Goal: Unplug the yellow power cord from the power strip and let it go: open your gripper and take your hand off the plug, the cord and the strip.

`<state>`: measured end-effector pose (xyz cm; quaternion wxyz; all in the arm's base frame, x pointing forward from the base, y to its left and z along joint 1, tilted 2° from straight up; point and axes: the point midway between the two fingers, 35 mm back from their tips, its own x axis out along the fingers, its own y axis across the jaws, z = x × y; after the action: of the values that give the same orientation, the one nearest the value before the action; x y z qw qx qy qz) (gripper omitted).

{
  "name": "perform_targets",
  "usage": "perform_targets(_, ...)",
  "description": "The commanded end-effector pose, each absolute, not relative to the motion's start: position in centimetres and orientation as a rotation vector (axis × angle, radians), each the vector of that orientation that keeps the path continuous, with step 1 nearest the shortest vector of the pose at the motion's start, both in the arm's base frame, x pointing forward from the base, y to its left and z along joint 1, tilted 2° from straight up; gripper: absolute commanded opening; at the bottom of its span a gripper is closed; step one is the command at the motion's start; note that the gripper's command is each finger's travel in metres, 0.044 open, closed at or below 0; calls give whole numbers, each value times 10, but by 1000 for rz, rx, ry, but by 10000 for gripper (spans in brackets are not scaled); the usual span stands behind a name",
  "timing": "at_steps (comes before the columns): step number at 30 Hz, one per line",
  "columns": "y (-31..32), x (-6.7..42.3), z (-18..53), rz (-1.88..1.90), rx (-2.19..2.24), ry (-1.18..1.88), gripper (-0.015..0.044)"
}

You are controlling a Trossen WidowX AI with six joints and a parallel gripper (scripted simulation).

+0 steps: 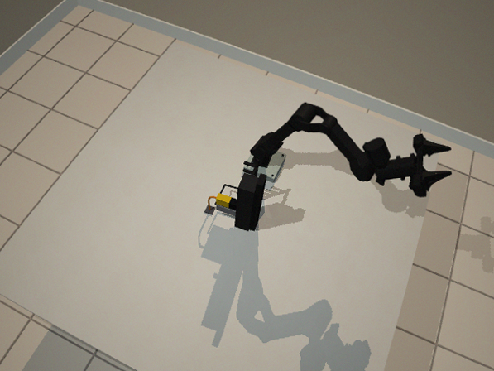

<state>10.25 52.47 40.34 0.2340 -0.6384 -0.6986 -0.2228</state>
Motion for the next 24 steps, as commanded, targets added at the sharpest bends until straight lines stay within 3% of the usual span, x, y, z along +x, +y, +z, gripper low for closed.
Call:
perform_targets(1, 525, 104, 403, -605, -1754, -1917, 374)
perform_targets(9, 517, 183, 385, -253, -1824, -1790, 164)
perform_targets(14, 497, 252, 366, 135, -1798, -1564, 160)
perform_targets(24, 401, 385, 317, 667, -1517, -808, 160)
